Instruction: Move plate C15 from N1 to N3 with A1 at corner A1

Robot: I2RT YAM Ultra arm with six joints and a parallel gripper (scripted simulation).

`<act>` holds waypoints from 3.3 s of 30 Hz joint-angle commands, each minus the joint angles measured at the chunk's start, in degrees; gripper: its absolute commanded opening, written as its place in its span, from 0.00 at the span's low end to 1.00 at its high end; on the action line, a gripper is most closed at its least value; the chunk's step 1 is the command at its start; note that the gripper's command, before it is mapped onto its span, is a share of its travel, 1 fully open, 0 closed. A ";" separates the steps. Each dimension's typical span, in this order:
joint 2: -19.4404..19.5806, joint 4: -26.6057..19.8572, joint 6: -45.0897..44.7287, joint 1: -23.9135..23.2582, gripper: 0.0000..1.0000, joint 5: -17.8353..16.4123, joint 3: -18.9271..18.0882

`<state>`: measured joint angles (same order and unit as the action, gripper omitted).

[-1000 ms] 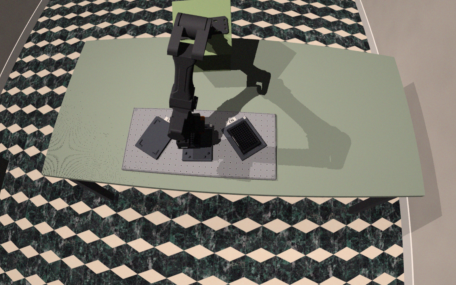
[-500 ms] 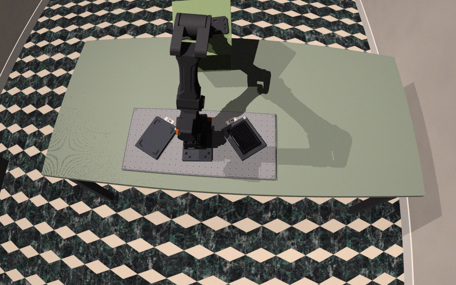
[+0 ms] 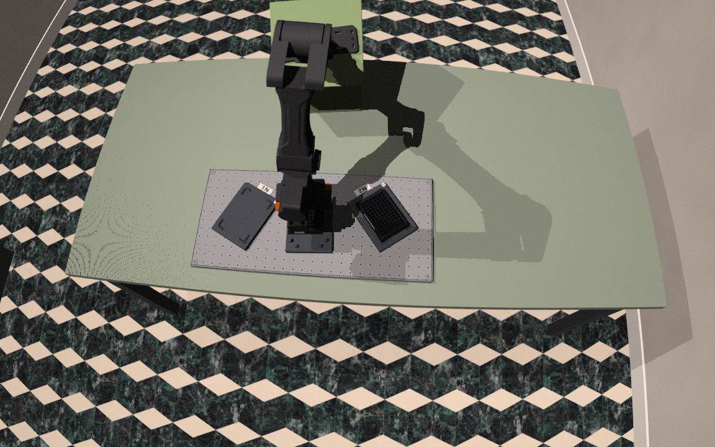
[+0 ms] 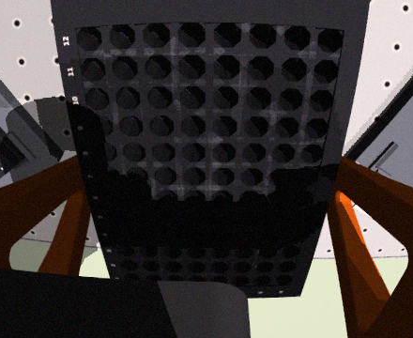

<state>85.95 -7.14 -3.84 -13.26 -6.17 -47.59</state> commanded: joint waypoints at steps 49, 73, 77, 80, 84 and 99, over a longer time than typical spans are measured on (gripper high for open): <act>13.96 10.29 1.30 1.20 0.00 1.30 -5.22; 15.66 11.29 1.12 1.13 0.00 1.11 -5.00; 15.59 12.09 1.43 1.39 0.00 1.45 -4.91; 15.86 12.19 1.43 1.44 0.00 1.48 -4.87; 16.82 12.33 1.45 1.54 0.00 1.48 -4.76; 16.75 12.83 1.48 1.45 0.00 1.48 -4.60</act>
<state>102.69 4.67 -2.79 -12.05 -5.13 -52.53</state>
